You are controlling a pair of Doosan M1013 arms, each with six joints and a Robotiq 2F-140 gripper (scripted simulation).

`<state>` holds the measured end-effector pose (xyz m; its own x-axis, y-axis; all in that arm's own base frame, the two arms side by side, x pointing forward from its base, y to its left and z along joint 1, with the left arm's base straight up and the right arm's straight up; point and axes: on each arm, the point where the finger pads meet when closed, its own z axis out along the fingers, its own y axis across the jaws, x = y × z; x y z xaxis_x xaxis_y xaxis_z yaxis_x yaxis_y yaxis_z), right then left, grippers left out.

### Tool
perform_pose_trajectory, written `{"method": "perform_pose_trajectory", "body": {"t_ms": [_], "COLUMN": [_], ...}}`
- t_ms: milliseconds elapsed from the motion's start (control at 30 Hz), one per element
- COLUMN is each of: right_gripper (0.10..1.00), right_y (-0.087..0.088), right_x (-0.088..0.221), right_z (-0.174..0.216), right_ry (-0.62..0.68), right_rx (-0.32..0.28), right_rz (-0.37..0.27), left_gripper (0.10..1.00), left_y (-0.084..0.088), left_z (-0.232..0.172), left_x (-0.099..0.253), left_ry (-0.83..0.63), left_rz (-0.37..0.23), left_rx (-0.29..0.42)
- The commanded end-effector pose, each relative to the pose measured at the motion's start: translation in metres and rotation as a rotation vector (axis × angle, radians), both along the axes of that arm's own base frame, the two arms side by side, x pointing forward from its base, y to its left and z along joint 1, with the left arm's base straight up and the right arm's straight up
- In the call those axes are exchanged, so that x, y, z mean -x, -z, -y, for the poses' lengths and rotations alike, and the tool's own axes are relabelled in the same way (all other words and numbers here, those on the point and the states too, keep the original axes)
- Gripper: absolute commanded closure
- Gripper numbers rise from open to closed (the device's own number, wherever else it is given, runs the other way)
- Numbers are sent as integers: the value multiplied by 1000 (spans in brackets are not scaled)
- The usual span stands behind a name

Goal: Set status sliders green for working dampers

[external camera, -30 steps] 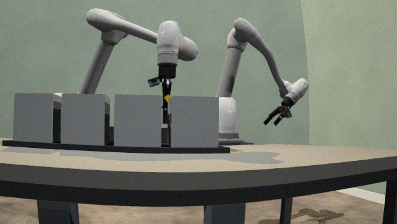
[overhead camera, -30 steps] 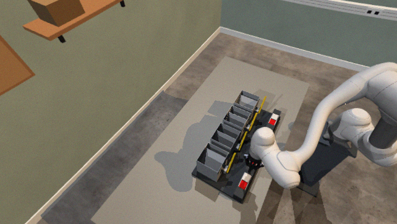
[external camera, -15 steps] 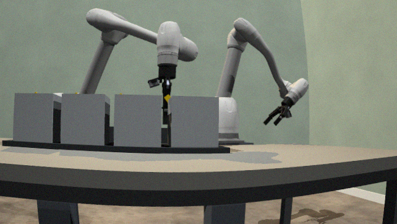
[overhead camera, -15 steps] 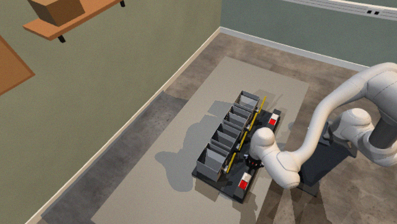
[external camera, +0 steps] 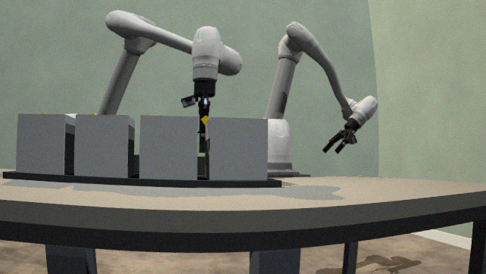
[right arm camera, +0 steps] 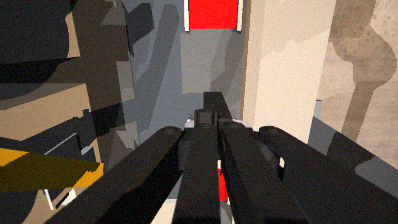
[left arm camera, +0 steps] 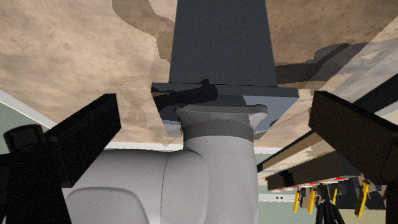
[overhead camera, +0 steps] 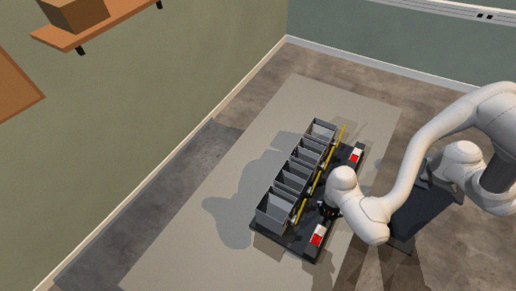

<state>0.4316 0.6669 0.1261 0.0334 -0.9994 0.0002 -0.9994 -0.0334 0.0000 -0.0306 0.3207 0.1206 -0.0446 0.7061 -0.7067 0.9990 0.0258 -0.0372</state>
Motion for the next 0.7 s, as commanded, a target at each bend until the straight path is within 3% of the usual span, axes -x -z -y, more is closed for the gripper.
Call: {"method": "perform_pose_trajectory", "body": {"t_ms": [0, 667], "right_gripper": [999, 999], "right_y": [0, 9], "right_x": [0, 0], "right_z": [0, 0], "right_ry": [0, 0], "right_rx": [-1, -1], "right_rz": [1, 1], "left_gripper": [98, 98], "left_y": [0, 0], "left_z": [0, 0], "left_x": [0, 0], "left_ry": [0, 0], "left_rz": [0, 0], "left_rx": [-1, -1]}}
